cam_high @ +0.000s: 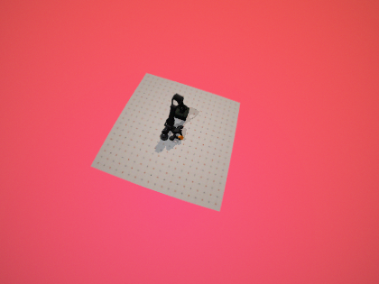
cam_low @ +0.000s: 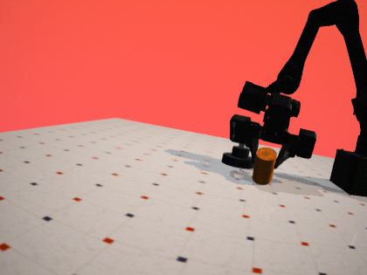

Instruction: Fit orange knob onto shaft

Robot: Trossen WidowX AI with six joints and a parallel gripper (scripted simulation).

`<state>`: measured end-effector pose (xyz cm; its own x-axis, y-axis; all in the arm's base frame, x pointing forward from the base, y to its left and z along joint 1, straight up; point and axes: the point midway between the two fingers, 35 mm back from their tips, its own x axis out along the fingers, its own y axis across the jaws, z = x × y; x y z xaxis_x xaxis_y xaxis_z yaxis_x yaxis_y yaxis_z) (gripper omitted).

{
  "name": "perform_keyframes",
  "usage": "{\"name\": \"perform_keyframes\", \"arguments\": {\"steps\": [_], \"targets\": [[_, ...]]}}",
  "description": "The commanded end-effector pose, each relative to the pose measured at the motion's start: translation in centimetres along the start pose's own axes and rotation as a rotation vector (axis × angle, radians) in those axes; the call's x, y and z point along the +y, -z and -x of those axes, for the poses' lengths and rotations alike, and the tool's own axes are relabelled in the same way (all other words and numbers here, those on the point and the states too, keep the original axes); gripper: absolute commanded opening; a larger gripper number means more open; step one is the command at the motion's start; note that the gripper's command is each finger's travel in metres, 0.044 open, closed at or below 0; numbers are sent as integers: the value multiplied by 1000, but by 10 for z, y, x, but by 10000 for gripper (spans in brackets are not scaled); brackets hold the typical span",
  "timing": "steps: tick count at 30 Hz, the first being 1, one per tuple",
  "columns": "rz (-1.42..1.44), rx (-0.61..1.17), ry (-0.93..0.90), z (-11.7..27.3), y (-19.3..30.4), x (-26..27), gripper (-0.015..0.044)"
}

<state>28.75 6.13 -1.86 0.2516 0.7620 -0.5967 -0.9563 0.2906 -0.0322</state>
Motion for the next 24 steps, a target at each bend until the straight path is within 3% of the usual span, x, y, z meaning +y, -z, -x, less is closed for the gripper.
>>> {"name": "perform_keyframes", "arguments": {"steps": [1, 8, 17, 20, 24], "targets": [[-1, -61, -1, 2, 4, 1, 179], [-1, -178, 1, 5, 11, 1, 179], [-1, -141, 1, 9, 12, 1, 179], [-4, -148, -3, 7, 10, 2, 258], [-4, -148, -3, 7, 10, 2, 260]]}}
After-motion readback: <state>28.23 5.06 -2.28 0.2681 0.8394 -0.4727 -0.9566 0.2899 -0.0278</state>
